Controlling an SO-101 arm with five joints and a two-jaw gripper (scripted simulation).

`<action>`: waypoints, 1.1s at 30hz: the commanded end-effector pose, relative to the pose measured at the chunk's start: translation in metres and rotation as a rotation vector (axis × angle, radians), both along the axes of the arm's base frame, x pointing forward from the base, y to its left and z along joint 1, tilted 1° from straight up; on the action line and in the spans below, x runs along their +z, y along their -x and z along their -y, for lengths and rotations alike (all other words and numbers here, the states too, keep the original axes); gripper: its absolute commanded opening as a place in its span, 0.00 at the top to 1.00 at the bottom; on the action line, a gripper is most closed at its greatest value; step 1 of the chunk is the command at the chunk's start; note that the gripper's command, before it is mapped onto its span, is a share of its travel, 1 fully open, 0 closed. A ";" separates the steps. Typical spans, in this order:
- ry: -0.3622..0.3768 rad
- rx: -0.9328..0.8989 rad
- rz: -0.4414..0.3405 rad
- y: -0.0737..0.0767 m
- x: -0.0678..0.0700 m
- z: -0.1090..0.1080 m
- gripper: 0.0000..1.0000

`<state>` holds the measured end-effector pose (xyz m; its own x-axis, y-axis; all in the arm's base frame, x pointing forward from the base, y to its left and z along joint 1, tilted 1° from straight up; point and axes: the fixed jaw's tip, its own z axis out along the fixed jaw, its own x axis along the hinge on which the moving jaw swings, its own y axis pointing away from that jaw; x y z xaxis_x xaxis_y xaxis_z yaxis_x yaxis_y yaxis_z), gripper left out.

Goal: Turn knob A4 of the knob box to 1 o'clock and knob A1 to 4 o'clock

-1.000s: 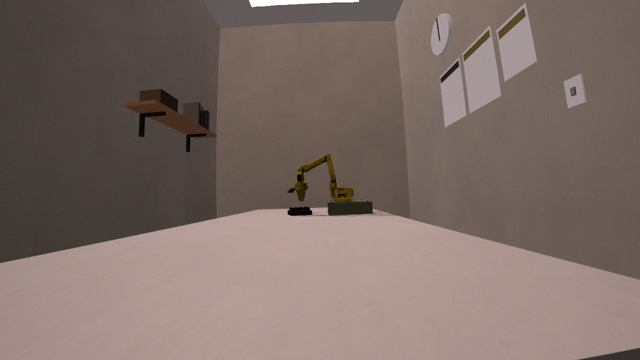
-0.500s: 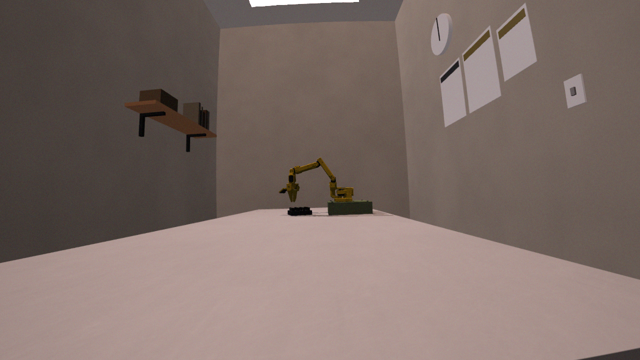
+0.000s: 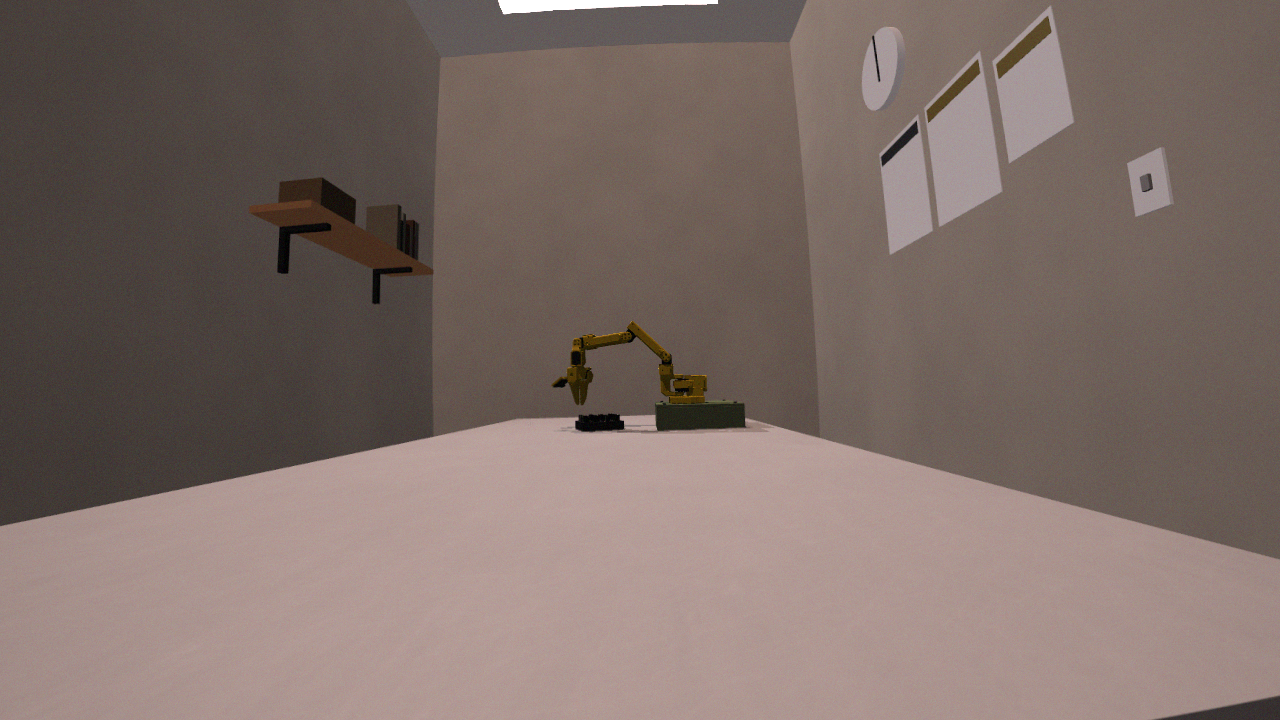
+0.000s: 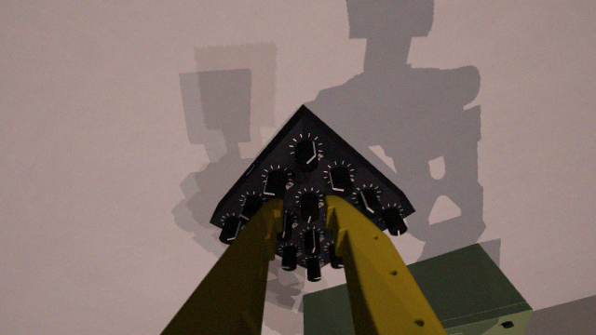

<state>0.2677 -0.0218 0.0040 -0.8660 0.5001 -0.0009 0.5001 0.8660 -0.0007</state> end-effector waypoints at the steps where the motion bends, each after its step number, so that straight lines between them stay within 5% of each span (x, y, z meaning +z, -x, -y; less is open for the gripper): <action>1: -0.003 -0.015 -0.014 0.001 -0.002 0.002 0.90; 33: -0.003 -0.015 -0.014 0.001 -0.009 0.002 0.90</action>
<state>0.2695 -0.0220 0.0018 -0.8660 0.5001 -0.0048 0.5001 0.8660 0.0010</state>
